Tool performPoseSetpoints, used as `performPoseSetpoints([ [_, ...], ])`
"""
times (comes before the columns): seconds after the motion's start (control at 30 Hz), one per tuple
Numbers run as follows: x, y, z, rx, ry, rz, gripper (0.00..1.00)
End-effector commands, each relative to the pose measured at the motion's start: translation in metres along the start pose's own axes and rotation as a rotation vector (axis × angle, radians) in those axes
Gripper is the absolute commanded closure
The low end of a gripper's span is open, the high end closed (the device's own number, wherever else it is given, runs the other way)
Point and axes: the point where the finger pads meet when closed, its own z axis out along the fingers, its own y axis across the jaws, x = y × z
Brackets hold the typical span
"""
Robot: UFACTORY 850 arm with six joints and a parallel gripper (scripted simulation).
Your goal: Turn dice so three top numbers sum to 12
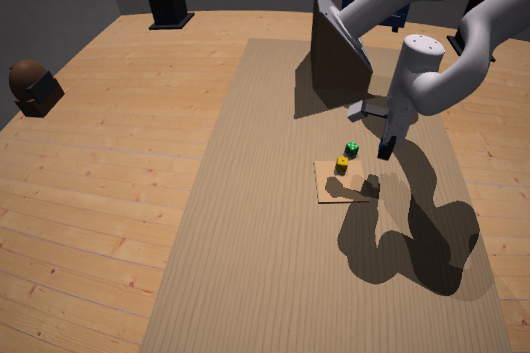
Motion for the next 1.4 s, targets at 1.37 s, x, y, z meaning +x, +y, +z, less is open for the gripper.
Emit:
performPoseSetpoints([
  [1.37, 0.05, -0.044, -0.031, -0.002, -0.002, 0.764, 0.73],
])
